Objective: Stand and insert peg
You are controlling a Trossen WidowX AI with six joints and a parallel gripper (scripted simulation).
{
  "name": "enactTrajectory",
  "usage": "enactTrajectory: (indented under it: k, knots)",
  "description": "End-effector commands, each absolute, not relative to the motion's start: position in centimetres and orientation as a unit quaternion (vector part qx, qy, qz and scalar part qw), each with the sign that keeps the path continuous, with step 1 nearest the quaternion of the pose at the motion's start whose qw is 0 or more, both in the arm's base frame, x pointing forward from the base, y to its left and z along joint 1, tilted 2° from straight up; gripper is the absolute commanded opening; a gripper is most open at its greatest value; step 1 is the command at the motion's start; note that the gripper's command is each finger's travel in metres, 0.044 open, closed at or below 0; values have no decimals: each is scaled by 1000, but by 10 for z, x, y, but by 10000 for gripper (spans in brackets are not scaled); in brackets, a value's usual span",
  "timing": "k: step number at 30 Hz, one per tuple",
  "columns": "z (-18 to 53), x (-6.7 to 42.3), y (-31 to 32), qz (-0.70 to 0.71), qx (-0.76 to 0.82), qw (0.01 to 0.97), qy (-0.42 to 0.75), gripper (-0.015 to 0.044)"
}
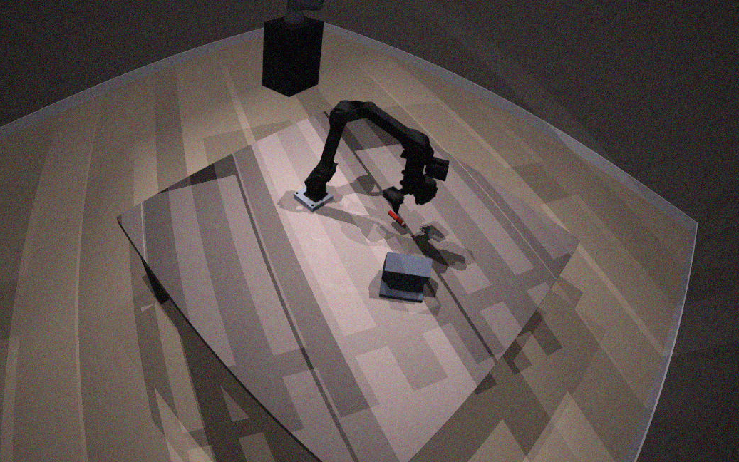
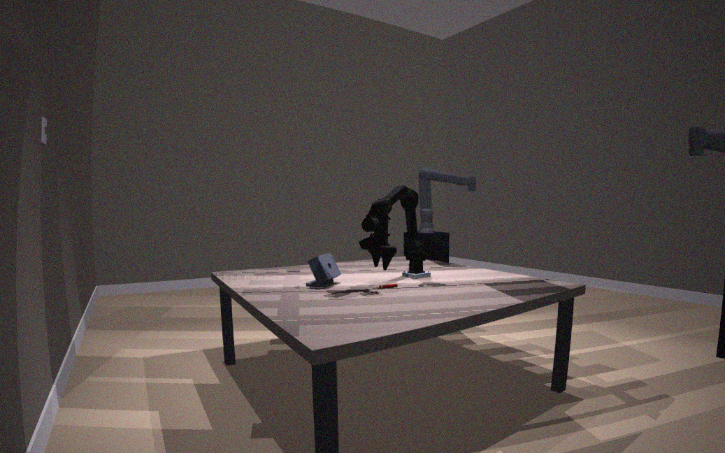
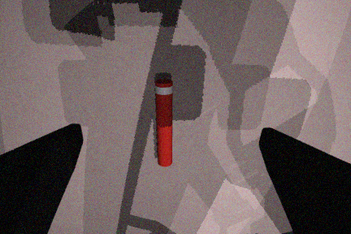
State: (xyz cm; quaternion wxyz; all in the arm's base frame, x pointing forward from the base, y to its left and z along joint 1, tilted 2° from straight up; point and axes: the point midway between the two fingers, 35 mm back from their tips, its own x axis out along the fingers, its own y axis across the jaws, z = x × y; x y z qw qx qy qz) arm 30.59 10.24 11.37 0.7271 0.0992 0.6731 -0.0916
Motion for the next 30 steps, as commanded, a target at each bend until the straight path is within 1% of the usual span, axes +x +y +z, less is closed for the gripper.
enactTrajectory:
  k: [1,30]
  knots:
    - [109,301,109,-80,89,720,683,440]
    - [66,305,110,-80,89,720,683,440]
